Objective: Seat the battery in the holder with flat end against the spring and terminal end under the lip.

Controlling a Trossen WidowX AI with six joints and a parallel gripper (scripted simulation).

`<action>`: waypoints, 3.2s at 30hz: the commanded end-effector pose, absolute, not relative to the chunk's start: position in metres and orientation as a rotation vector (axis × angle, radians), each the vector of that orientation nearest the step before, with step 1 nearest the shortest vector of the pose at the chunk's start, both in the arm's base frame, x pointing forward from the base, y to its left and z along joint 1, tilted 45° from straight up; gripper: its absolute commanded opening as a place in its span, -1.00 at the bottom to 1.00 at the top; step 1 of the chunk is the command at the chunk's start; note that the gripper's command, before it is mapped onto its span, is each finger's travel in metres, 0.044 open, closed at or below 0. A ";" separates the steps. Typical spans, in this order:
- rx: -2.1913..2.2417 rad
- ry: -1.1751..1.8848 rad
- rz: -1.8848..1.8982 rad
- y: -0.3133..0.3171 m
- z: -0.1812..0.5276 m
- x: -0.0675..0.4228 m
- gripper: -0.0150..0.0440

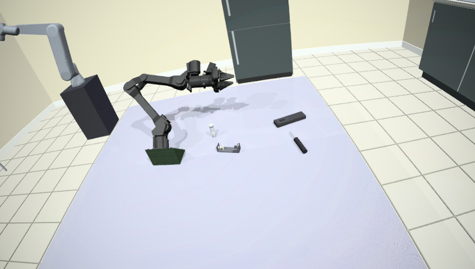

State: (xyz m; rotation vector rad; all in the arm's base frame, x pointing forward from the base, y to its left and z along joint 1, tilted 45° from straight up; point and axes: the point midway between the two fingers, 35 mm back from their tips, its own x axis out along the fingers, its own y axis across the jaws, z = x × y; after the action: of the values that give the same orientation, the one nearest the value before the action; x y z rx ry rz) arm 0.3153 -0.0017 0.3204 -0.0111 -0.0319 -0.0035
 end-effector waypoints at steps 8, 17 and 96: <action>-0.160 0.578 0.195 -0.011 0.219 0.311 0.15; 0.151 1.126 0.637 0.006 0.181 0.225 -0.49; 0.338 1.187 0.753 0.010 0.116 0.241 -0.49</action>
State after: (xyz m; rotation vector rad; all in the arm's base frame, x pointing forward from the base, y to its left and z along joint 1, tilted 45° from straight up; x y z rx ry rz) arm 0.2395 0.0199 0.1094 0.3441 1.1900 0.7623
